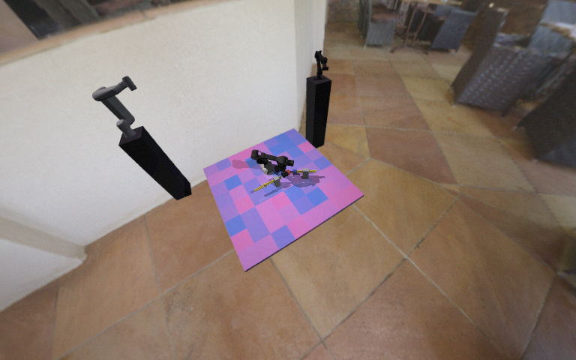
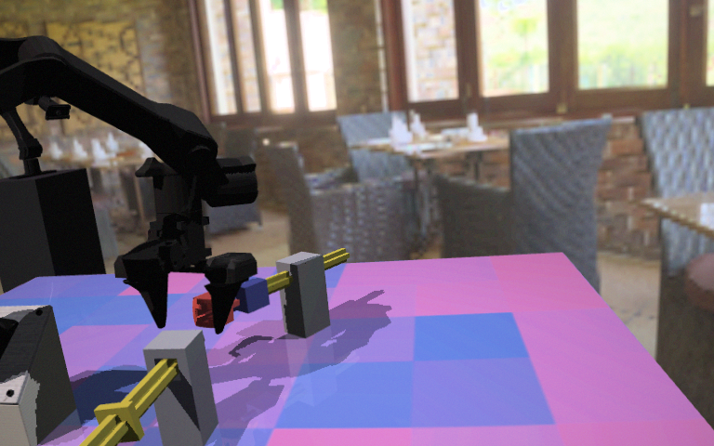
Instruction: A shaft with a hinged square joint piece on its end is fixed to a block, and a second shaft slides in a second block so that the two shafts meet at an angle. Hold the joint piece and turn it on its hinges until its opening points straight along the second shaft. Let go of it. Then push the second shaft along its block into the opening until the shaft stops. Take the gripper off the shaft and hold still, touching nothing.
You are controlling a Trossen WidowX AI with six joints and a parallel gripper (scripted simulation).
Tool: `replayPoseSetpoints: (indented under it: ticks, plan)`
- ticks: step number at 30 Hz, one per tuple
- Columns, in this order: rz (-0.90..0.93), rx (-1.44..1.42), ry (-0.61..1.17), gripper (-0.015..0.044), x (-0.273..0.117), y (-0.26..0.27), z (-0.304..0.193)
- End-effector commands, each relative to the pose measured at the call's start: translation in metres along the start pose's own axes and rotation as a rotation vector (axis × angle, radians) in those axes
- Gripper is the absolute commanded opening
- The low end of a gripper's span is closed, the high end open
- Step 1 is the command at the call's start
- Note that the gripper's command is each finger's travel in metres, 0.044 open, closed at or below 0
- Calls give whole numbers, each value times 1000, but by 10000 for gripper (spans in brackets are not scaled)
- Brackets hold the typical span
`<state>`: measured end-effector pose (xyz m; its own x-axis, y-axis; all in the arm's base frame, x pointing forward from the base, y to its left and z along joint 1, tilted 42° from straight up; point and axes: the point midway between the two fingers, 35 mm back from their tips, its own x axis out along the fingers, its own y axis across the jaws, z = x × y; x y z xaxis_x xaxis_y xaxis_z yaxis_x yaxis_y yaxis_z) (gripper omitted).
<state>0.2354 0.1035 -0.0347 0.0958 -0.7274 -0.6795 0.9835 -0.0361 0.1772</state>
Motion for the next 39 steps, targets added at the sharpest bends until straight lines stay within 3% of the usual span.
replayPoseSetpoints:
  ticks: [1, 9, 31, 39]
  plan:
    - [1, 0, 0, 440, 0, 0, -14]
    - [1, 1, 2, 440, -3, -1, -43]
    - [1, 1, 1, 440, 27, 0, -43]
    - [1, 1, 1, 230, 27, 0, -43]
